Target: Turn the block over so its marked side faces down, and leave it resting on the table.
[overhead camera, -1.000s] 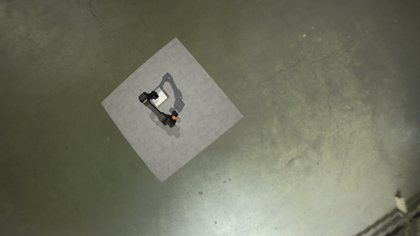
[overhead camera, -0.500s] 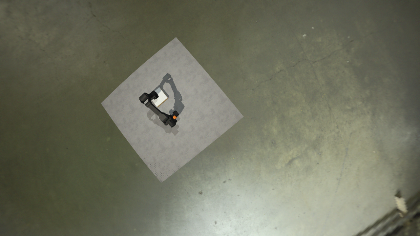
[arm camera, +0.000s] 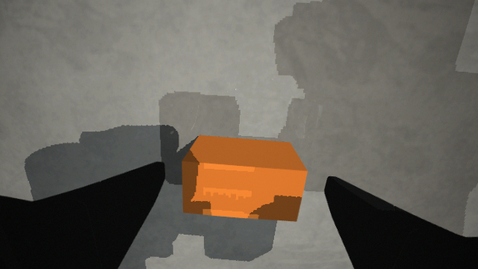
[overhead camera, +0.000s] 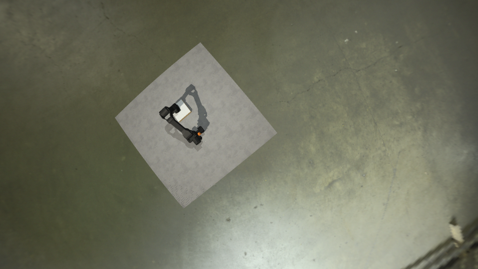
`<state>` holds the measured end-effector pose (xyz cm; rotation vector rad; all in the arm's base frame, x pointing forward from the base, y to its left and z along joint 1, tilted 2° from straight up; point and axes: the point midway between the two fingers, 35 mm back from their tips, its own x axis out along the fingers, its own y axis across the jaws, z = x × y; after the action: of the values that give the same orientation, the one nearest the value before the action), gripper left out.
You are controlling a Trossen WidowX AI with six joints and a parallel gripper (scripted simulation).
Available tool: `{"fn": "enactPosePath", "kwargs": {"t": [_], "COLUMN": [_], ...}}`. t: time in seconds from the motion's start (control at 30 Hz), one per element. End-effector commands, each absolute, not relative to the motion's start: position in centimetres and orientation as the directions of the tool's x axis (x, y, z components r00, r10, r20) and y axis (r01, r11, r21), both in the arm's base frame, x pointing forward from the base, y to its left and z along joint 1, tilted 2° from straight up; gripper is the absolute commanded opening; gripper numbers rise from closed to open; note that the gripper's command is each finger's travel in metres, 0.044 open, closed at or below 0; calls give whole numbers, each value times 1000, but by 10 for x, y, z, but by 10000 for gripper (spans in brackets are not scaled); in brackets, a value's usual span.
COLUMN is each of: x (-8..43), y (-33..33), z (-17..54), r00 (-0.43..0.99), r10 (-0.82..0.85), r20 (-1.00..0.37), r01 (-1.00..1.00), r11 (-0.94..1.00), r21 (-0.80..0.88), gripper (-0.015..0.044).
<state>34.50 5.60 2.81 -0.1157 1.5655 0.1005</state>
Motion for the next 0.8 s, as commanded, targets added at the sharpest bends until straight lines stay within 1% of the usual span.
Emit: {"fn": "enactPosePath", "kwargs": {"t": [0.0, 0.17, 0.77], "x": [343, 343, 343], "y": [56, 56, 56], "z": [22, 22, 22], "r00": [-6, -6, -6], "r10": [-5, -5, -5], "r20": [-1000, -1000, -1000], "r01": [-136, -136, -136], "r11": [991, 991, 991], "r21": [-4, -4, -4], "gripper": [440, 309, 189]}}
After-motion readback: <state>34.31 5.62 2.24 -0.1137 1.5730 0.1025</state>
